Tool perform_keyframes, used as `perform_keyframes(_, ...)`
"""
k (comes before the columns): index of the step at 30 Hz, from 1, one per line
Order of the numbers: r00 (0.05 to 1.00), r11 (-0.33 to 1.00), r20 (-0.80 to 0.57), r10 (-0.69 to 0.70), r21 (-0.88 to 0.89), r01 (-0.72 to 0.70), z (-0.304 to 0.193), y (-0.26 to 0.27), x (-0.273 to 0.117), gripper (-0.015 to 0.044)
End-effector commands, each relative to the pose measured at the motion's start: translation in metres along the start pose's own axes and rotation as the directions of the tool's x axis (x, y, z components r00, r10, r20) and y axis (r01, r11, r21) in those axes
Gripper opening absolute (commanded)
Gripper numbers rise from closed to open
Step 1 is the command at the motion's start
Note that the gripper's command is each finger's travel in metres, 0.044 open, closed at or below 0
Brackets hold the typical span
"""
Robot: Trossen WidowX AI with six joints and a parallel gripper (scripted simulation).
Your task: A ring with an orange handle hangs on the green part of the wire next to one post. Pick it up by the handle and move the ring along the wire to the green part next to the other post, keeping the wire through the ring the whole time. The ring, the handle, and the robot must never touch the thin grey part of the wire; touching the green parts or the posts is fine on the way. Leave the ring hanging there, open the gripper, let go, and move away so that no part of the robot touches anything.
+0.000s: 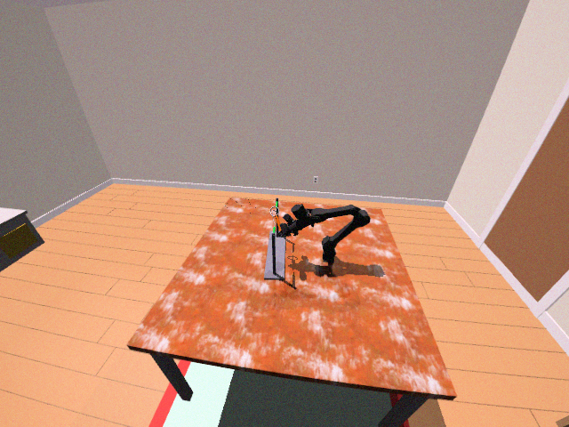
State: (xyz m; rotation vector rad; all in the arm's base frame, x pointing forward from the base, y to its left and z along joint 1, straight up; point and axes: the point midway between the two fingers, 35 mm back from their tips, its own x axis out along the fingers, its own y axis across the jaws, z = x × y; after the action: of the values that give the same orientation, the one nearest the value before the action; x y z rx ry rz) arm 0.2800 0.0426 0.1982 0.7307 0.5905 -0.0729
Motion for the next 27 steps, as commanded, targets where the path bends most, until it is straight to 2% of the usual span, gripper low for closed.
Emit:
perform_keyframes(1,1.0,1.0,0.0,-0.015,0.007,0.015,0.003,0.006,-0.002,-0.015)
perform_keyframes(8,0.999,0.996,0.004,-0.05,-0.071,0.051,0.005,0.001,-0.002,-0.015)
perform_keyframes(16,0.994,0.959,0.022,-0.108,-0.26,0.11,0.009,-0.018,-0.003,-0.015)
perform_keyframes(27,0.975,0.809,0.008,-0.224,-0.557,0.19,0.022,-0.048,-0.018,-0.015)
